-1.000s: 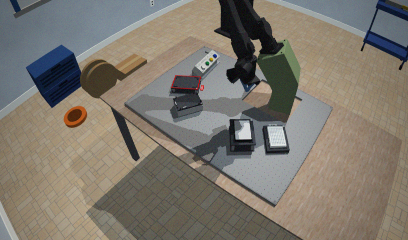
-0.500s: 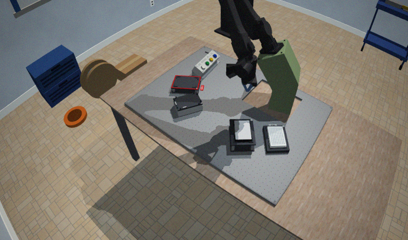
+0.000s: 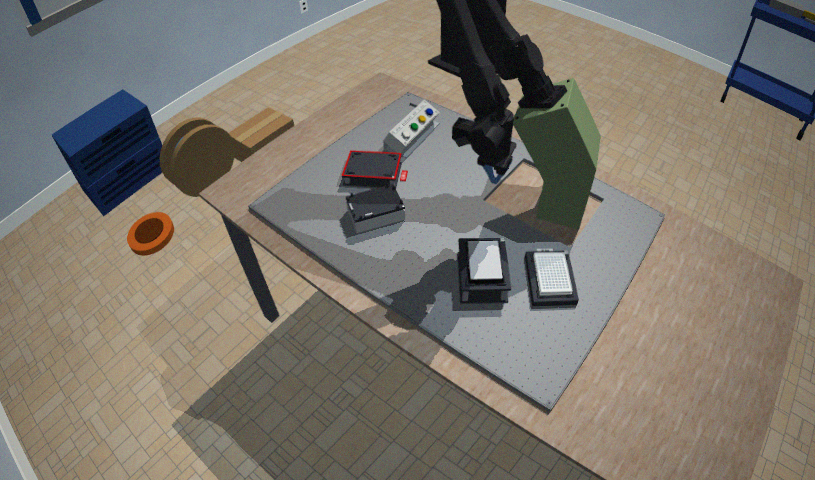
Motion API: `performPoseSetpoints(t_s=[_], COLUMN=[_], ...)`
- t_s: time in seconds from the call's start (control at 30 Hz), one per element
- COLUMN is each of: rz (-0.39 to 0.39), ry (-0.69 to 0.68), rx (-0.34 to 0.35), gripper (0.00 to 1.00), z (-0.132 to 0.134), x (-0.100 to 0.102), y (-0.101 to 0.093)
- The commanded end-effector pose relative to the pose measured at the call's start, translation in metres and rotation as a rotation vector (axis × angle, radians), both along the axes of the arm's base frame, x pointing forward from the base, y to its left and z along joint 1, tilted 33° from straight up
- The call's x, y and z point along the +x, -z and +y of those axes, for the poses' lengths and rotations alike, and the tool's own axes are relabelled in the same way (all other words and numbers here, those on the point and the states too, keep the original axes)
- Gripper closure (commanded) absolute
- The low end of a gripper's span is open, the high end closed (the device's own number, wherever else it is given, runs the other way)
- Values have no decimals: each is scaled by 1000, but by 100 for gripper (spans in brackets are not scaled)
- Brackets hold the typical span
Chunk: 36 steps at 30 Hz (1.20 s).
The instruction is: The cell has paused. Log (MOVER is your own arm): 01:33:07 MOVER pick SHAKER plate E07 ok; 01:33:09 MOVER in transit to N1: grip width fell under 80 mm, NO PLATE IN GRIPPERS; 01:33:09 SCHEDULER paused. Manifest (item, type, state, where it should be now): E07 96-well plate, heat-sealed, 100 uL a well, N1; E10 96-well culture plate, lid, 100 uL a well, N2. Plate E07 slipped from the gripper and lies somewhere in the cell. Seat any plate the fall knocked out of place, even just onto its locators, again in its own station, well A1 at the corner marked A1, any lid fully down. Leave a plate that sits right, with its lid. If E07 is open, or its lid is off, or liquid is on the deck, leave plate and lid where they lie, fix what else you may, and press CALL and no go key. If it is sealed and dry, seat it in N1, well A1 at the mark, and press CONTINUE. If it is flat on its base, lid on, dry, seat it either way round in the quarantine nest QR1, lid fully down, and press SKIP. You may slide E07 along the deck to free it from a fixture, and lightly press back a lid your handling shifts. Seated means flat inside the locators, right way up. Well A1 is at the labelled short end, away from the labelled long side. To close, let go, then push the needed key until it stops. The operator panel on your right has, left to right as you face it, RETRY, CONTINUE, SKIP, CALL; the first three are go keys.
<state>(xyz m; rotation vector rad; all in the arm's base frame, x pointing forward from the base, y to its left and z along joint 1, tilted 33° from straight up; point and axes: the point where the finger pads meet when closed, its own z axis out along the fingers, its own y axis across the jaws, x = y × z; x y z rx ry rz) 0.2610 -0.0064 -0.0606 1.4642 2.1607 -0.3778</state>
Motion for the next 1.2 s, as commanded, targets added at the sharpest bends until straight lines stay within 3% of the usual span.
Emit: performPoseSetpoints(t_s=[0.0,0.2,0.7,0.77,0.8,0.87,1.07,1.13,1.17], rz=[-48,-57,-72,-72,-50,-73,-75,-72,-47], ry=[79,97,79,79,79,79,79,79,79], rx=[21,27,22,22,20,21,17,16,19], gripper=[100,100,100,100,100,100,100,100,100], z=[3,-10,-69,-69,-73,-81,-106,-115,-118], x=[2,4,38,38,28,42,51,47,34], y=[-1,-9,-58,-58,-54,-67,-85,-89,-82])
